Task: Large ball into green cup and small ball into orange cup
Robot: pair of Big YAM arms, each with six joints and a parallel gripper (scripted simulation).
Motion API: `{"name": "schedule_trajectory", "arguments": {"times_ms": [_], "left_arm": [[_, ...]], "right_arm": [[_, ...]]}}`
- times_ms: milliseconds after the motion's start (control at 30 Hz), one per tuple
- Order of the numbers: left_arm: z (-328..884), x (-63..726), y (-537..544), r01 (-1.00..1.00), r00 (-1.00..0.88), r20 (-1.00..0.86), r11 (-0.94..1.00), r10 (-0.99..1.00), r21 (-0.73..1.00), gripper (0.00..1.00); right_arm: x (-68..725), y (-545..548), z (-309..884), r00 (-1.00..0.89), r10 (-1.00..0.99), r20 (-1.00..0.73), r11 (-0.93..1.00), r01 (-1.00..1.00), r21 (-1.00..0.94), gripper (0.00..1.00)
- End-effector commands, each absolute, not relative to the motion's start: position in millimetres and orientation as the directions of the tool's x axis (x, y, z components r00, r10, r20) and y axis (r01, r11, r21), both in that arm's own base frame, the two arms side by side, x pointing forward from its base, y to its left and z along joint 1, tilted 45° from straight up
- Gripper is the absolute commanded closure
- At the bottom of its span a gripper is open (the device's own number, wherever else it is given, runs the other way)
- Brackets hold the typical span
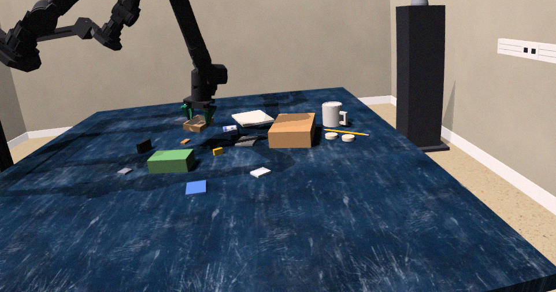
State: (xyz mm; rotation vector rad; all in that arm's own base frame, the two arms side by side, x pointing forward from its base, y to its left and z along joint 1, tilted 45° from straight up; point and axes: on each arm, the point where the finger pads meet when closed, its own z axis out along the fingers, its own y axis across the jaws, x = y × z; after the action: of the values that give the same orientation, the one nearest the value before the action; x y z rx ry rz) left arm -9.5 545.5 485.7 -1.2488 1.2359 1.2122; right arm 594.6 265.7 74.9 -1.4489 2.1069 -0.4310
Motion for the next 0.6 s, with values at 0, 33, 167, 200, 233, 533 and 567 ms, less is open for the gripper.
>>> {"name": "schedule_trajectory", "arguments": {"times_ms": [0,33,167,200,233,533,567], "left_arm": [[505,-24,541,-0.999,0.000,-1.000,-0.045,0.009,0.000,0.00],[505,-24,541,-0.999,0.000,-1.000,-0.045,0.009,0.000,0.00],[505,-24,541,-0.999,0.000,-1.000,-0.045,0.009,0.000,0.00],[505,-24,541,-0.999,0.000,-1.000,-0.045,0.009,0.000,0.00],[505,-24,541,-0.999,0.000,-1.000,-0.045,0.009,0.000,0.00],[505,-24,541,-0.999,0.000,-1.000,-0.045,0.009,0.000,0.00],[505,-24,541,-0.999,0.000,-1.000,-0.045,0.009,0.000,0.00]], "right_arm": [[607,250,76,-0.323,-0.916,-0.239,0.401,-0.777,-0.486,0.30],[608,251,77,-0.309,-0.920,-0.241,0.390,-0.778,-0.492,0.30],[599,265,73,-0.301,-0.924,-0.234,0.380,-0.785,-0.490,0.30],[594,263,66,-0.287,-0.930,-0.228,0.364,-0.796,-0.484,0.30],[597,267,82,-0.279,-0.926,-0.255,0.374,-0.766,-0.523,0.30],[597,269,79,-0.263,-0.932,-0.249,0.362,-0.655,-0.663,0.30],[597,269,80,-0.261,-0.932,-0.250,0.361,-0.642,-0.676,0.30]]}}
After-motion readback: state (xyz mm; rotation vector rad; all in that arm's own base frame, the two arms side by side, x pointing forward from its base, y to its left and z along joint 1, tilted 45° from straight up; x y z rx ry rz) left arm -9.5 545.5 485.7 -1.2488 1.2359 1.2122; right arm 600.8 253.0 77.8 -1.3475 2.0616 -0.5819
